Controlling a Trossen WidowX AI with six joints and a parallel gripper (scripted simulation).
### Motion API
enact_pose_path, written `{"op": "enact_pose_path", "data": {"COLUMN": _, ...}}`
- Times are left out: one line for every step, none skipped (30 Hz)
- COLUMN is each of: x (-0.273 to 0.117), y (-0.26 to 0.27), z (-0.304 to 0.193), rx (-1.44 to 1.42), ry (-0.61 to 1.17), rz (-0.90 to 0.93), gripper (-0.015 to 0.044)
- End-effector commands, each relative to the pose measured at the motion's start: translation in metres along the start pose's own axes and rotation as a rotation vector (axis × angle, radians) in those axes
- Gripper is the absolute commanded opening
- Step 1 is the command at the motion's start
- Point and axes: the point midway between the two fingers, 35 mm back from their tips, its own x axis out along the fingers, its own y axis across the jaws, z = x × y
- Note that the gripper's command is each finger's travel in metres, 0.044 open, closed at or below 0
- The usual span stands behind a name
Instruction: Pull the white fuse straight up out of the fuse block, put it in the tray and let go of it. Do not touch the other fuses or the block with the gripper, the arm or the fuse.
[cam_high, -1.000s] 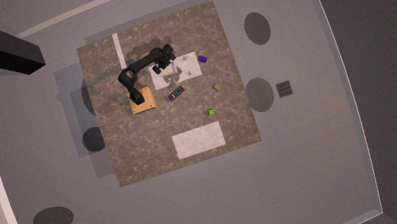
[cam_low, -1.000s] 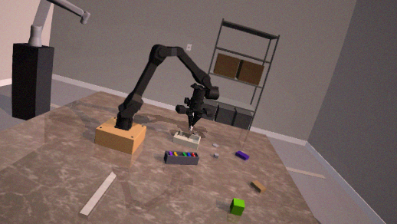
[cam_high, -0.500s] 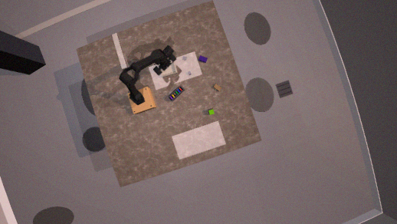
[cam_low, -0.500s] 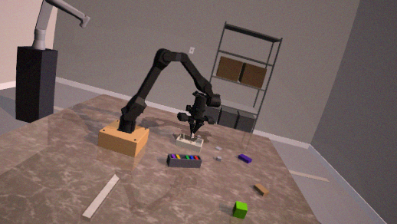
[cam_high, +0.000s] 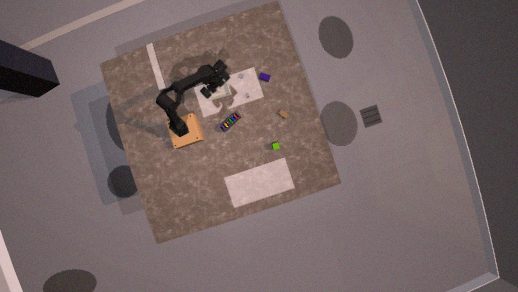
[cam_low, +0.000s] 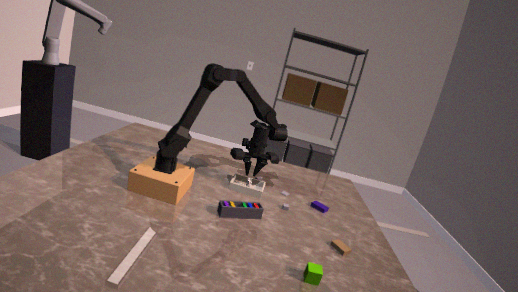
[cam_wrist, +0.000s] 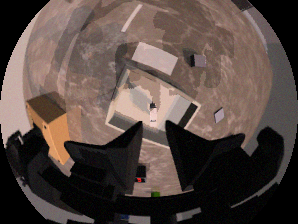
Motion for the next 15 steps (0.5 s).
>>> {"op": "enact_pose_path", "data": {"x": 0.0, "y": 0.0, "z": 0.0, "rx": 0.0, "ry": 0.0, "rz": -0.001, "gripper": 0.0236}}
{"op": "enact_pose_path", "data": {"x": 0.0, "y": 0.0, "z": 0.0, "rx": 0.0, "ry": 0.0, "rz": -0.001, "gripper": 0.0263}}
{"op": "enact_pose_path", "data": {"x": 0.0, "y": 0.0, "z": 0.0, "rx": 0.0, "ry": 0.0, "rz": -0.001, "gripper": 0.0289}}
{"op": "enact_pose_path", "data": {"x": 0.0, "y": 0.0, "z": 0.0, "rx": 0.0, "ry": 0.0, "rz": -0.001, "gripper": 0.0315}}
{"op": "enact_pose_path", "data": {"x": -0.003, "y": 0.0, "z": 0.0, "rx": 0.0, "ry": 0.0, "rz": 0.0, "gripper": 0.033}}
{"op": "enact_pose_path", "data": {"x": -0.012, "y": -0.001, "z": 0.0, "rx": 0.001, "ry": 0.001, "rz": 0.001, "gripper": 0.033}}
{"op": "enact_pose_path", "data": {"x": -0.025, "y": -0.001, "z": 0.0, "rx": 0.003, "ry": 0.003, "rz": 0.004, "gripper": 0.033}}
{"op": "enact_pose_path", "data": {"x": -0.034, "y": 0.0, "z": 0.0, "rx": 0.004, "ry": 0.004, "rz": 0.005, "gripper": 0.033}}
{"op": "enact_pose_path", "data": {"x": -0.037, "y": 0.0, "z": 0.0, "rx": 0.004, "ry": 0.005, "rz": 0.006, "gripper": 0.033}}
{"op": "enact_pose_path", "data": {"x": -0.037, "y": 0.0, "z": 0.0, "rx": 0.004, "ry": 0.005, "rz": 0.006, "gripper": 0.033}}
{"op": "enact_pose_path", "data": {"x": -0.037, "y": 0.0, "z": 0.0, "rx": 0.004, "ry": 0.005, "rz": 0.006, "gripper": 0.033}}
{"op": "enact_pose_path", "data": {"x": -0.037, "y": 0.0, "z": 0.0, "rx": 0.004, "ry": 0.005, "rz": 0.006, "gripper": 0.033}}
{"op": "enact_pose_path", "data": {"x": -0.037, "y": 0.0, "z": 0.0, "rx": 0.004, "ry": 0.005, "rz": 0.006, "gripper": 0.033}}
{"op": "enact_pose_path", "data": {"x": -0.037, "y": 0.0, "z": 0.0, "rx": 0.004, "ry": 0.005, "rz": 0.006, "gripper": 0.033}}
{"op": "enact_pose_path", "data": {"x": -0.037, "y": 0.0, "z": 0.0, "rx": 0.004, "ry": 0.005, "rz": 0.006, "gripper": 0.033}}
